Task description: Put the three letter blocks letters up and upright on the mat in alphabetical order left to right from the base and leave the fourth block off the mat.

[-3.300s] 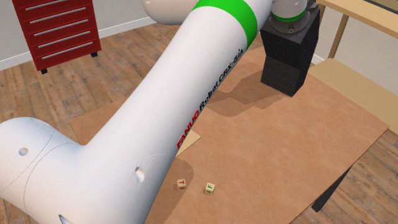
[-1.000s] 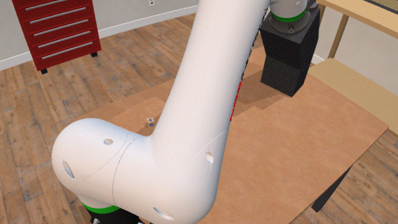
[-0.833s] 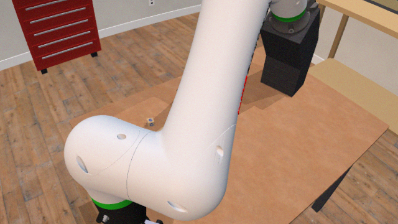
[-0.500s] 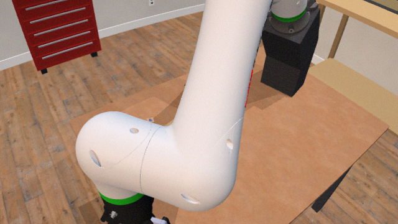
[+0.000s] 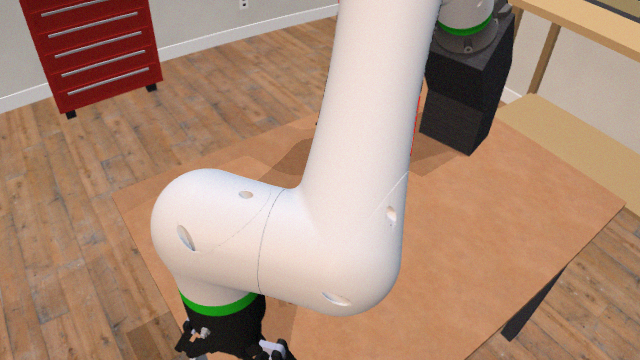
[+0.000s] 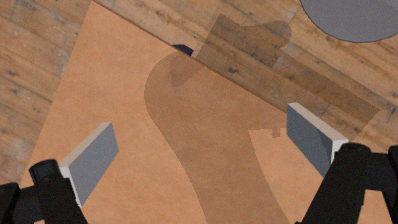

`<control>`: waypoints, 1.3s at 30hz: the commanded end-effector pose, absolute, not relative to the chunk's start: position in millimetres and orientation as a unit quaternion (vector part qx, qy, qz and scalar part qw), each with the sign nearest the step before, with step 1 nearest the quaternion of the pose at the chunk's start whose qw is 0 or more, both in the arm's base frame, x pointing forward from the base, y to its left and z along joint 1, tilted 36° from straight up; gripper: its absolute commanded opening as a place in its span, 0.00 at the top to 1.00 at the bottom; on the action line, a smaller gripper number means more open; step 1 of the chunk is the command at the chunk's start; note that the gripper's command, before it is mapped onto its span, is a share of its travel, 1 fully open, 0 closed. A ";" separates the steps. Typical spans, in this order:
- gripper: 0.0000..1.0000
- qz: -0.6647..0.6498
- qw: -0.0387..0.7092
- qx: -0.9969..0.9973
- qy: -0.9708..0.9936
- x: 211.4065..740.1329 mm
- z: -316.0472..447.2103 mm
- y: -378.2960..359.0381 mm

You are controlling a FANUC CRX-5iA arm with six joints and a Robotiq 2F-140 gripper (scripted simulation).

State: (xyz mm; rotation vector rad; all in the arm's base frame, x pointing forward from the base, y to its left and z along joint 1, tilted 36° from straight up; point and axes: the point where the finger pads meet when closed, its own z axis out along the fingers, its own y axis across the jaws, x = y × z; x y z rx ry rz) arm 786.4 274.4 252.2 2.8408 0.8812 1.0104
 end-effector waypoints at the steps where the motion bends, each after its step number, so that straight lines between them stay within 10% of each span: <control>1: 0.00 0.322 0.000 0.904 0.280 786.4 252.6 274.5; 39: 0.00 0.361 -0.002 0.882 0.304 739.6 214.4 273.6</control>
